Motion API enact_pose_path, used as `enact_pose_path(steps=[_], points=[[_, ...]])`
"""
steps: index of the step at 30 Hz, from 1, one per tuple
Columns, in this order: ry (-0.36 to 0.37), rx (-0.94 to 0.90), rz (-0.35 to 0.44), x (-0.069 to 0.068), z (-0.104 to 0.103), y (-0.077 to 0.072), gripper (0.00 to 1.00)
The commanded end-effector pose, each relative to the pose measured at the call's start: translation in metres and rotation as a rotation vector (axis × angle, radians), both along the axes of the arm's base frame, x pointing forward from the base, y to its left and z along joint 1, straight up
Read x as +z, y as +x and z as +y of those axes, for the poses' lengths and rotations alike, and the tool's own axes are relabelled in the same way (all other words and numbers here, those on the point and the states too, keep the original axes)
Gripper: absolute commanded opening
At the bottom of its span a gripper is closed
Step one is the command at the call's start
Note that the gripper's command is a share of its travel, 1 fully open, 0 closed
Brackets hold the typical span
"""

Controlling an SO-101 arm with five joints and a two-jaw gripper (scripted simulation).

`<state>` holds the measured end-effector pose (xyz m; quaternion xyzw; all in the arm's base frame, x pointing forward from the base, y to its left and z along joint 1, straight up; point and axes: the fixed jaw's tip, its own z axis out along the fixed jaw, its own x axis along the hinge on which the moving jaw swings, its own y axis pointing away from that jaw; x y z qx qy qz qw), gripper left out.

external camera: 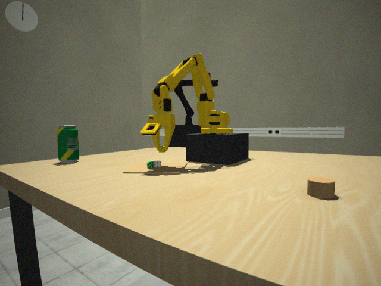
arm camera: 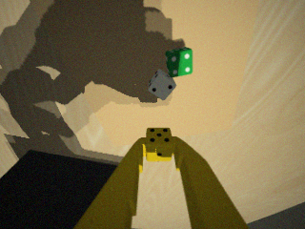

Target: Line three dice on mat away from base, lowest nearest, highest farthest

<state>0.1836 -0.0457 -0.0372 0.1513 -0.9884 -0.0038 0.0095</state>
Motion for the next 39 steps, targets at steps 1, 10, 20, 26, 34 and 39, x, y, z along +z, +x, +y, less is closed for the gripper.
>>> enact_pose_path(steps=[1,10,20,26,34,39], points=[[-0.001,0.034,-0.006,0.0006,0.0096,-0.0007,0.00],[-0.004,0.038,-0.021,0.0026,0.0139,-0.0012,0.00],[-0.004,0.038,-0.021,0.0026,0.0139,-0.0012,0.00],[-0.004,0.038,-0.021,0.0025,0.0139,-0.0012,0.00],[-0.004,0.038,-0.021,-0.0021,0.0139,-0.0011,0.00],[-0.004,0.038,-0.021,-0.0034,0.0139,-0.0012,0.00]])
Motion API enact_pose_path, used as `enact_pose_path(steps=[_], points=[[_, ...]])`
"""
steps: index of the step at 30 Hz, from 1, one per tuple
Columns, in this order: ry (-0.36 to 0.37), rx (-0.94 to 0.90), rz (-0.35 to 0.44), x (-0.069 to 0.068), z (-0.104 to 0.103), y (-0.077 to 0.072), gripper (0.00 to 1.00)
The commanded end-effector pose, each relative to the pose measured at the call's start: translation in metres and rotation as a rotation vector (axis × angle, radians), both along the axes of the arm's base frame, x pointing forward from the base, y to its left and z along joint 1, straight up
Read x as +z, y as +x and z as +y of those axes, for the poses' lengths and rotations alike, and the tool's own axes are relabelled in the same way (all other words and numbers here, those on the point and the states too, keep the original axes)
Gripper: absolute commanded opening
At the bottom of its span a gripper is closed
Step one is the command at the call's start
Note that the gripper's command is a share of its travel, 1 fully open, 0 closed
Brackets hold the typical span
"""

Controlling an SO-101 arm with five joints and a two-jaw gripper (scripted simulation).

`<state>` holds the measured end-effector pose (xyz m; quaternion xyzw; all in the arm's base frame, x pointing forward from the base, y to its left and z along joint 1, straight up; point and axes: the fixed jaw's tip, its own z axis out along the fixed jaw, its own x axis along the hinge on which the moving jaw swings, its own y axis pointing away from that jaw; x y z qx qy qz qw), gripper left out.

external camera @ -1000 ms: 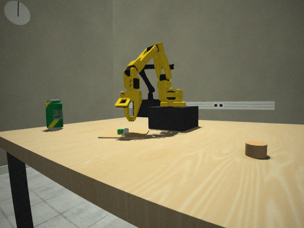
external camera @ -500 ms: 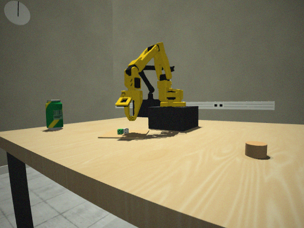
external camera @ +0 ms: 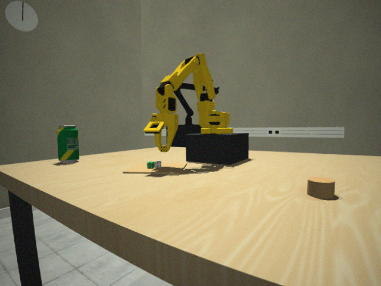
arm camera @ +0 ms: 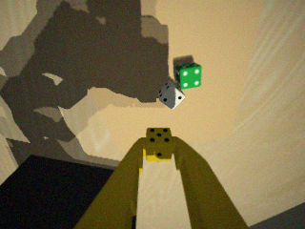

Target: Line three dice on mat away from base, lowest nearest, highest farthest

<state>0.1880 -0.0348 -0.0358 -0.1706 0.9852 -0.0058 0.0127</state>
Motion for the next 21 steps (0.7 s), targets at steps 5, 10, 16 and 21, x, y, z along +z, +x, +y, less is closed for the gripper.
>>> enact_pose_path(steps=[5,10,16,21], points=[[0.007,-0.001,0.026,-0.0051,0.0029,-0.0056,0.00],[0.007,-0.001,0.026,-0.0081,0.0029,-0.0056,0.00],[0.007,-0.001,0.026,-0.0107,0.0029,-0.0056,0.00],[0.007,-0.001,0.026,-0.0108,0.0029,-0.0056,0.00]])
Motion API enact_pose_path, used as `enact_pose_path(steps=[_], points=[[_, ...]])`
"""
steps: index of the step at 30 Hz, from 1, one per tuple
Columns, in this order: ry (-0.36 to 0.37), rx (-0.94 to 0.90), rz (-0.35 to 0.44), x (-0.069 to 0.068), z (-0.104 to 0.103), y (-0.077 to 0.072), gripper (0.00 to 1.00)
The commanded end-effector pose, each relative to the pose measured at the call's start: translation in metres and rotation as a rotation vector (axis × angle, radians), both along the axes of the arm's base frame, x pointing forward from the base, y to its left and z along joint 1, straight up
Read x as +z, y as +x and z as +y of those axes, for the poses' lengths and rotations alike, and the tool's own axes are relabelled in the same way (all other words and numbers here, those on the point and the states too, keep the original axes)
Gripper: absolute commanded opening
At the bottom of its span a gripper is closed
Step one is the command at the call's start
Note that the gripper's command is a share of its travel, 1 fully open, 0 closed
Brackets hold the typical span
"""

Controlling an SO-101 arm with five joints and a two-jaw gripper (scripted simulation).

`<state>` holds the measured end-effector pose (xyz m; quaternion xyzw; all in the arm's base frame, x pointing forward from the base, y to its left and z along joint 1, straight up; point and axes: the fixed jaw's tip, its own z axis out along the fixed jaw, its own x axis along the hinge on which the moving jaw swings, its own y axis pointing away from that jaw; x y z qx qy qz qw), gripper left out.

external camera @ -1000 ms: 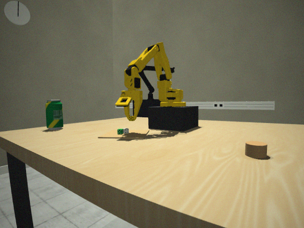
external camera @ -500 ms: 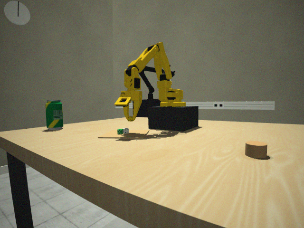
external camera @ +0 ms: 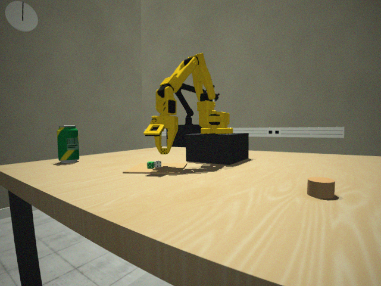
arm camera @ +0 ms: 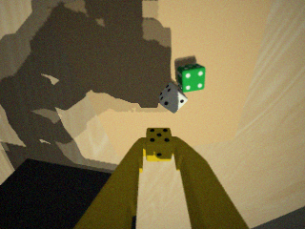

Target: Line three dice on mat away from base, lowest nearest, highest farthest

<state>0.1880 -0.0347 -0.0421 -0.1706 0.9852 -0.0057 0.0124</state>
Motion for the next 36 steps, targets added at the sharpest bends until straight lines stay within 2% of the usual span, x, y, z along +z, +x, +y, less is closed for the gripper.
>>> enact_pose_path(steps=[1,36], points=[[0.007,-0.001,0.026,-0.005,0.003,-0.006,0.00],[0.007,-0.001,0.026,-0.017,0.003,-0.005,0.00]])
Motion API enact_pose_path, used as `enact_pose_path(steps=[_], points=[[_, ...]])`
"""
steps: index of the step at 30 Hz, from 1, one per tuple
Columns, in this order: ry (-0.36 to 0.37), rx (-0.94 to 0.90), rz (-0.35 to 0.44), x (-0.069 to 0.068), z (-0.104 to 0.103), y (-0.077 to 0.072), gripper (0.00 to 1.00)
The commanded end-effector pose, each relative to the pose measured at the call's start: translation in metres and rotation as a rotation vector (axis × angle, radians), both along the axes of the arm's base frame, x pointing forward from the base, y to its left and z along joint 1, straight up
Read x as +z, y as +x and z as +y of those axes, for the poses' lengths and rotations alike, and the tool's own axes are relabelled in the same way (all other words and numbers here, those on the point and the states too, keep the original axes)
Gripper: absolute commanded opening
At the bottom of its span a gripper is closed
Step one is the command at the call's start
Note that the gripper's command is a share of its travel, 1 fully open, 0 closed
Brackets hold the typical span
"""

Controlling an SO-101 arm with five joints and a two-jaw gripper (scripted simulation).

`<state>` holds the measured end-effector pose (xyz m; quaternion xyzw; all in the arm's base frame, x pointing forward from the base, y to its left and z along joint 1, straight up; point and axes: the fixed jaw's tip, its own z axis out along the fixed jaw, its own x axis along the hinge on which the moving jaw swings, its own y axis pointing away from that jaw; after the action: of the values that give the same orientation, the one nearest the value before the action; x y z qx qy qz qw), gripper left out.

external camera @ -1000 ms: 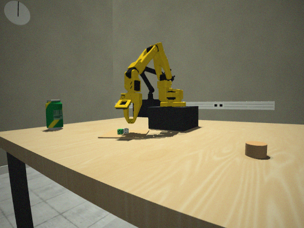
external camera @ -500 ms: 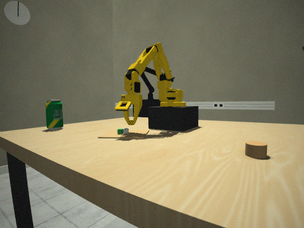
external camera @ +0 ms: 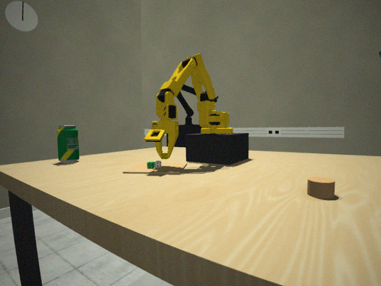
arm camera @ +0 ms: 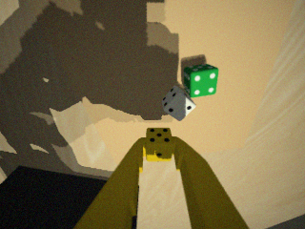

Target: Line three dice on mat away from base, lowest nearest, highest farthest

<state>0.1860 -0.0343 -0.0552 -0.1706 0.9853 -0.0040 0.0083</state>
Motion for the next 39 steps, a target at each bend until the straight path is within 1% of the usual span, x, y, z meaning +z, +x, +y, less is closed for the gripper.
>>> enact_pose_path(steps=[1,8,16,24,33,39], points=[[0.005,-0.001,0.017,-0.004,0.003,-0.004,0.00],[0.005,-0.001,0.017,-0.009,0.003,-0.004,0.00],[0.005,-0.001,0.017,-0.009,0.003,-0.004,0.00],[0.005,-0.001,0.017,-0.014,0.003,-0.004,0.00],[0.005,-0.001,0.017,-0.015,0.003,-0.004,0.00],[0.005,-0.001,0.017,-0.018,0.003,-0.003,0.00]])
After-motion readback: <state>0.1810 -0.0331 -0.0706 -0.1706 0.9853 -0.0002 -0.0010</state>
